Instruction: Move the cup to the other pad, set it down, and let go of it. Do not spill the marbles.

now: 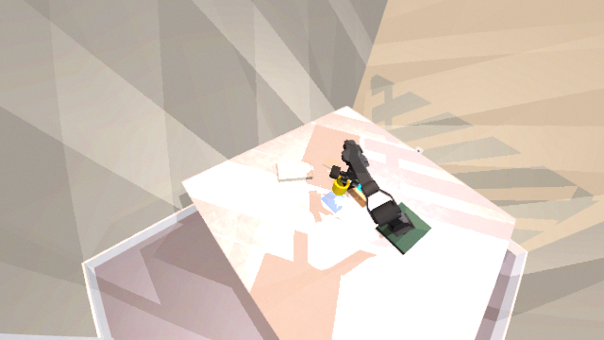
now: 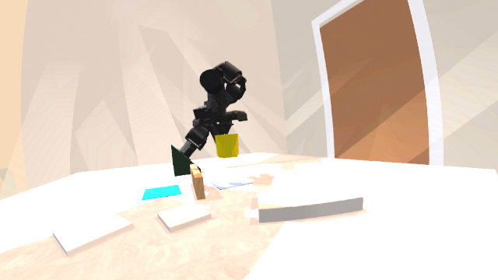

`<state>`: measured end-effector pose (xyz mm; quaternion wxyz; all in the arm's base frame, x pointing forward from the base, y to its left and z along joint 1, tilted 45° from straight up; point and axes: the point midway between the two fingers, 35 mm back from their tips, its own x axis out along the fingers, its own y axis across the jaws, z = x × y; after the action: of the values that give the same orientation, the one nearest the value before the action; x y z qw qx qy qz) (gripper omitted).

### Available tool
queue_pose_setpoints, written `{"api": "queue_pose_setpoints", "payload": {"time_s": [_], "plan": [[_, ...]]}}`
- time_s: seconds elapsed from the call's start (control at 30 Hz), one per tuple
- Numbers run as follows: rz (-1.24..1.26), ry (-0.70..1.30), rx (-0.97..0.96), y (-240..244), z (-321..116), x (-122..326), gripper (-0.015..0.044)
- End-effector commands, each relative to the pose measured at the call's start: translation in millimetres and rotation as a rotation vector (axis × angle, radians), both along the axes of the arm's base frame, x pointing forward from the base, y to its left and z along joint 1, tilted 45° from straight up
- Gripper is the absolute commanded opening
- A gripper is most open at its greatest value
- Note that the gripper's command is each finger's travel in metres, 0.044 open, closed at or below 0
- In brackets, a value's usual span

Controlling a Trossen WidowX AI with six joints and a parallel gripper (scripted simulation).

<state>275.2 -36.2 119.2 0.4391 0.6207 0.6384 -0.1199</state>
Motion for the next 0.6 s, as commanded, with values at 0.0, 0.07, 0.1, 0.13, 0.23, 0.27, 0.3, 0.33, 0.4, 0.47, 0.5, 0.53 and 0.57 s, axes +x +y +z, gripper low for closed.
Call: {"api": "queue_pose_setpoints", "payload": {"time_s": [0.0,0.07,0.1,0.13,0.23,0.27,0.3,0.33,0.4,0.47,0.5,0.53,0.57], "plan": [[-0.002,0.0,0.0,-0.1,-0.1,0.1,0.0],[-0.002,0.0,0.0,-0.1,-0.1,0.1,0.0],[-0.002,0.0,0.0,-0.1,-0.1,0.1,0.0],[-0.002,0.0,0.0,-0.1,-0.1,0.1,0.0],[-0.002,0.0,0.0,-0.5,-0.5,0.0,0.0],[-0.002,0.0,0.0,-1.1,-1.1,-0.1,0.0],[-0.002,0.0,-0.001,-2.1,-2.0,-0.4,0.0],[-0.001,0.0,-0.001,-3.4,-3.3,-0.7,0.0],[0.0,0.0,-0.002,-6.8,-6.5,-1.6,0.0],[0.001,0.0,-0.003,-10.9,-10.3,-2.7,0.0],[0.001,0.0,-0.003,-13.0,-12.3,-3.3,0.0],[0.002,0.0,-0.003,-15.0,-14.2,-3.9,0.0],[0.002,0.0,-0.003,-17.1,-16.1,-4.4,0.0]]}}
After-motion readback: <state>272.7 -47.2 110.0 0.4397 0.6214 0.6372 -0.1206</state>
